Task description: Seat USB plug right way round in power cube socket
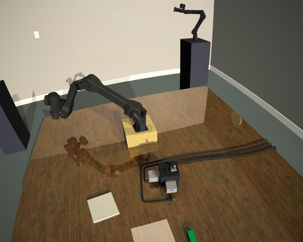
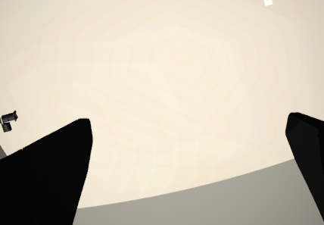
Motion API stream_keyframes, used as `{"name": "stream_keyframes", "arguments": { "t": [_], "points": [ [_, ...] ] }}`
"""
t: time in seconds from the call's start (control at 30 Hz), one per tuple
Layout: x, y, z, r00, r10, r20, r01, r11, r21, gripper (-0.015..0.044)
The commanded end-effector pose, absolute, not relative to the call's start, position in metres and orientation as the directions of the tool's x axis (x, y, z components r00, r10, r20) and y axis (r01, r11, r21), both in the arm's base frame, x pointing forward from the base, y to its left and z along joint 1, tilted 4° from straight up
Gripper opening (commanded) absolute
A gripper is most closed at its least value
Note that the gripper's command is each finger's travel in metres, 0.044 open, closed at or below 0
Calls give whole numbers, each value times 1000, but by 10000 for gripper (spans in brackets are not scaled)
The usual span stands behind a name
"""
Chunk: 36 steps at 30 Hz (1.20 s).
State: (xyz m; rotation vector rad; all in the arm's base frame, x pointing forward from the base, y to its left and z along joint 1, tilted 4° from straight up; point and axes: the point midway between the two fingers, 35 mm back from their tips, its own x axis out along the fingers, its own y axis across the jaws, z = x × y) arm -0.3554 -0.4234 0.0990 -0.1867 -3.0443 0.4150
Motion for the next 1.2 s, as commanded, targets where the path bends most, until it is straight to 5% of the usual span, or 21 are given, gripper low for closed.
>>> {"name": "stream_keyframes", "arguments": {
  "t": [0.0,0.33,0.6,0.9,1.17],
  "points": [
    [-353,-427,99,-992,117,45,100,955,-281,426],
    [-196,-531,114,-928,-369,-50,-221,654,-723,440],
    [-45,-567,112,-707,-682,-185,-100,356,-929,440],
    [117,-538,107,-393,-846,-360,203,302,-932,440],
    [244,-467,96,-81,-833,-548,579,408,-705,440]
  ]
}}
